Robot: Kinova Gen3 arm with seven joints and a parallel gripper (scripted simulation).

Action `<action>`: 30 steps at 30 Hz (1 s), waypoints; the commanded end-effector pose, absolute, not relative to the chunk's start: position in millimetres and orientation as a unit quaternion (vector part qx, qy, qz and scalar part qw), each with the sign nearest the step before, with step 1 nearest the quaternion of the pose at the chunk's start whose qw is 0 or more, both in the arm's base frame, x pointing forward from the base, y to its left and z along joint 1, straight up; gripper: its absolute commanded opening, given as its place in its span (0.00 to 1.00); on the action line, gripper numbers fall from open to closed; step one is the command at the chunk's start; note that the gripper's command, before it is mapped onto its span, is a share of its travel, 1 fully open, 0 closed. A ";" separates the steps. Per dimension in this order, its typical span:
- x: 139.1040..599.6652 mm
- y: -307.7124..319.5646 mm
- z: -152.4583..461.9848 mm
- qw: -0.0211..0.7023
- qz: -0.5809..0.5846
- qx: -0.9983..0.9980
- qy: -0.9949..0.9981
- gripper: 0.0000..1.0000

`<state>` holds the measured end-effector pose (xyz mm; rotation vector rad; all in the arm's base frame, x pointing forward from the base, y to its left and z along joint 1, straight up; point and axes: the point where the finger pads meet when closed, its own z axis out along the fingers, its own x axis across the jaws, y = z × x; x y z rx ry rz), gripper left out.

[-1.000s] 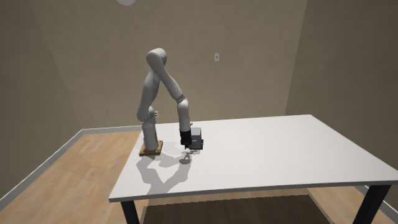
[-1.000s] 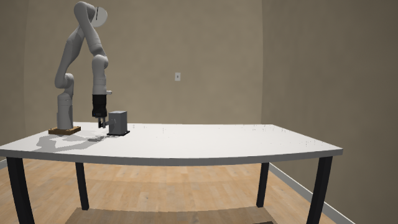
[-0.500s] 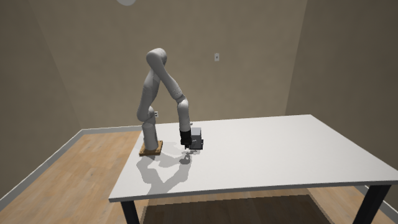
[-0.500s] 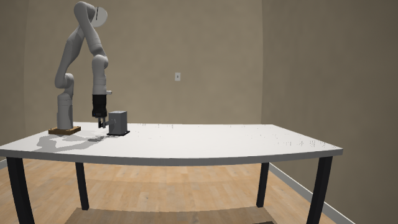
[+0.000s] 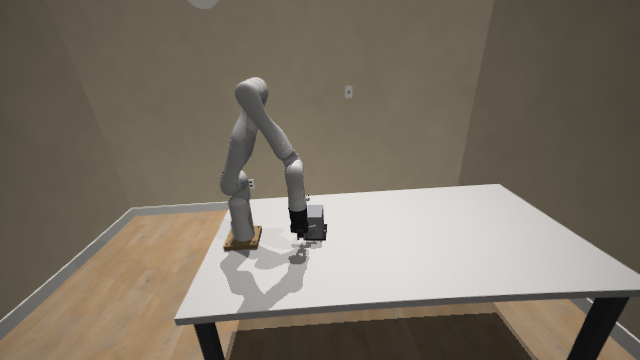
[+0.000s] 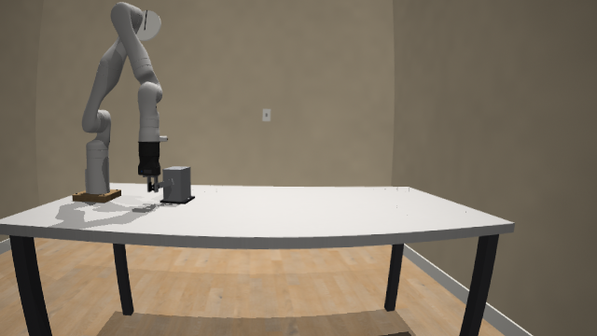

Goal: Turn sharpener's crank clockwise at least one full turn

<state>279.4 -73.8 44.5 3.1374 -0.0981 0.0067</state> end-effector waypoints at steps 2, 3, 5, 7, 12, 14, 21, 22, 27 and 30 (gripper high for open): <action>279.2 -73.9 46.2 0.002 0.003 1.000 -0.031 0.00; 279.0 -73.9 46.8 0.002 0.003 1.000 -0.031 0.00; 278.6 -73.9 48.4 0.002 0.003 1.000 -0.031 0.00; 278.6 -73.9 48.4 0.002 0.003 1.000 -0.031 0.00; 277.5 -73.8 54.5 0.002 0.003 1.000 -0.031 0.00; 277.3 -73.8 57.6 0.002 0.003 1.000 -0.031 0.00; 278.1 -73.8 70.8 0.002 0.003 1.000 -0.031 0.00; 278.6 -73.8 72.9 0.002 0.003 1.000 -0.031 0.00; 280.4 -73.9 79.1 0.002 0.003 1.000 -0.031 0.00; 283.1 -74.0 85.3 0.002 0.003 1.000 -0.031 0.00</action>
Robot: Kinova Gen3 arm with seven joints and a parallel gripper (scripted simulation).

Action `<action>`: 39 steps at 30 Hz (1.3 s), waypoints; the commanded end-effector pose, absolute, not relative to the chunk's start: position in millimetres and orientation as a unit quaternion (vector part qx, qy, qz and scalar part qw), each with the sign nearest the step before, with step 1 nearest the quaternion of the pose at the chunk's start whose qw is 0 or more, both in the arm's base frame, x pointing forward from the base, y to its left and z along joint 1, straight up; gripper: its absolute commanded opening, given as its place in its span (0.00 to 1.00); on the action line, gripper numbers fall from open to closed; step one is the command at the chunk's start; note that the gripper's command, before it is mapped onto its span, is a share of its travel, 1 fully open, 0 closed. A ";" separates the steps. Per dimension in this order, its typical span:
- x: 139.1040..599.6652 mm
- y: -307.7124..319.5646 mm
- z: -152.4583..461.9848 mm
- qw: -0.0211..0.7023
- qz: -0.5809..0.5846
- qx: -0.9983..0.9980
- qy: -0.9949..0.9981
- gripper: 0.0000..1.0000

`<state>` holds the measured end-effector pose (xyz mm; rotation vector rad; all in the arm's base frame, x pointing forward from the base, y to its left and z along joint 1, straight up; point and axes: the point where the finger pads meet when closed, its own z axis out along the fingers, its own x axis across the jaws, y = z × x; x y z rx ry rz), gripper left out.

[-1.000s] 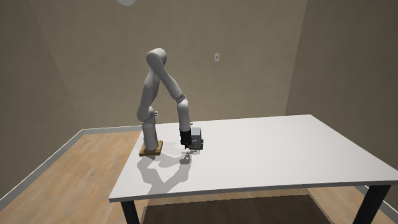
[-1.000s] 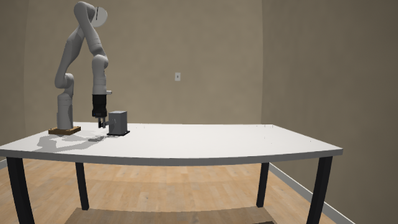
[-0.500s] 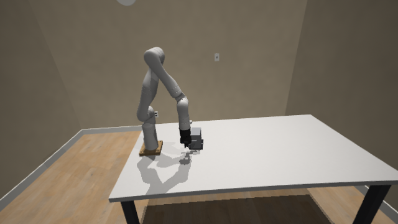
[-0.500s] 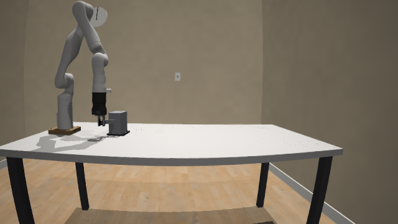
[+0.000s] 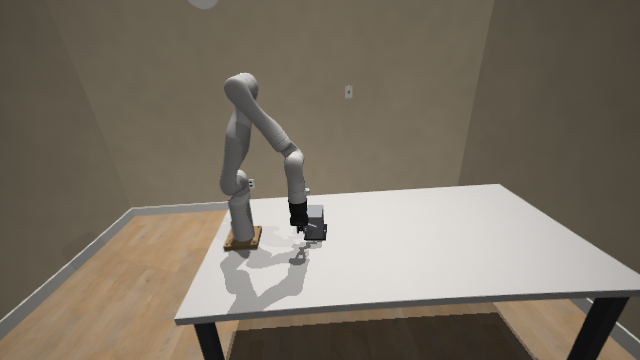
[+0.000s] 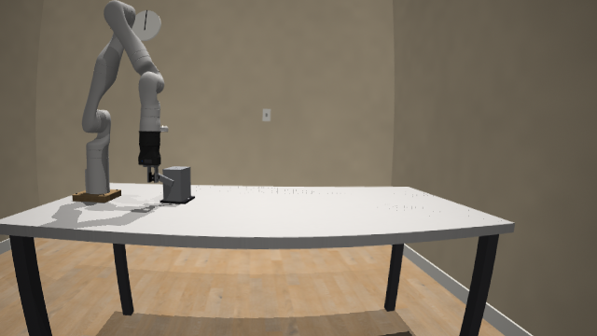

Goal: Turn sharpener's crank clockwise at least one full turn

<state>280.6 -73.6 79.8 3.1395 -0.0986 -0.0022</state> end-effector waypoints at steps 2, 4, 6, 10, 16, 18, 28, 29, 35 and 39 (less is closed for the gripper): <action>285.3 -74.2 89.2 0.002 0.003 1.000 -0.031 0.00; 287.7 -74.3 92.9 0.002 0.003 1.000 -0.031 0.00; 290.5 -74.5 96.4 0.002 0.003 1.000 -0.031 0.00; 294.9 -74.7 100.9 0.002 0.003 1.000 -0.031 0.00; 302.3 -75.2 106.5 0.002 0.003 1.000 -0.031 0.00; 304.8 -75.3 108.0 0.002 0.003 1.000 -0.031 0.00; 310.0 -75.7 110.6 0.002 0.003 1.000 -0.031 0.00; 310.2 -75.7 110.7 0.002 0.003 1.000 -0.031 0.00; 310.3 -75.7 110.8 0.002 0.003 1.000 -0.031 0.00; 310.3 -75.7 110.8 0.002 0.003 1.000 -0.031 0.00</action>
